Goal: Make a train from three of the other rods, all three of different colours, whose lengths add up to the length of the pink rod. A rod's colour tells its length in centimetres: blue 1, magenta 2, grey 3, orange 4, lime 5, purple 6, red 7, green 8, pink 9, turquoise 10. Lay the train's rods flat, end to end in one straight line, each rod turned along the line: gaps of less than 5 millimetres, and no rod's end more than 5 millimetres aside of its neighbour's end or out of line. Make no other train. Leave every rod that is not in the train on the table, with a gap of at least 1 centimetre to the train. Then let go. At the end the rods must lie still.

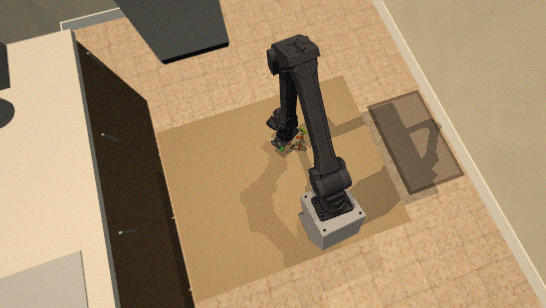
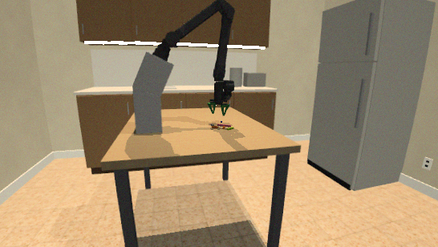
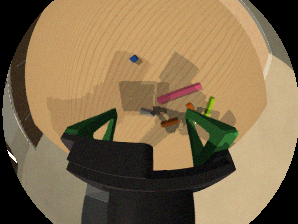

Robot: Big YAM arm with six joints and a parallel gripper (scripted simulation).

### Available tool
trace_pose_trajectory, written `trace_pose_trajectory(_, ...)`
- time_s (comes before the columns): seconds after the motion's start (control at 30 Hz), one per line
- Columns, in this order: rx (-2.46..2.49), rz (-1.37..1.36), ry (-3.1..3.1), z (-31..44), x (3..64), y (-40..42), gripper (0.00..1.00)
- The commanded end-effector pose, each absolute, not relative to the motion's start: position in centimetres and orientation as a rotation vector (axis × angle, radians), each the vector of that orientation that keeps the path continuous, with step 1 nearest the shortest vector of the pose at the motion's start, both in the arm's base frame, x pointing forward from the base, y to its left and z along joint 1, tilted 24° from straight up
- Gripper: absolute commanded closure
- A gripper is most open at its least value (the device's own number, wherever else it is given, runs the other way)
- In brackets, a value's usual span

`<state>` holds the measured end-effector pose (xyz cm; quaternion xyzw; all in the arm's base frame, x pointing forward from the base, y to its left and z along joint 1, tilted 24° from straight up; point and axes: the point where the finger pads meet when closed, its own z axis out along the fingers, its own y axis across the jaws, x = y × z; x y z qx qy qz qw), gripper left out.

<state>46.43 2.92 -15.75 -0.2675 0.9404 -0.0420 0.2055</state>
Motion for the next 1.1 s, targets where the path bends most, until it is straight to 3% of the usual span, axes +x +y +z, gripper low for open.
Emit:
trace_pose_trajectory(0.0, -0.893, -0.148, 2.549, -14.1, 47.7, 4.3, 0.0)
trace_pose_trajectory(1.07, -1.562, -0.306, 2.237, -12.2, 50.5, 9.5, 0.0)
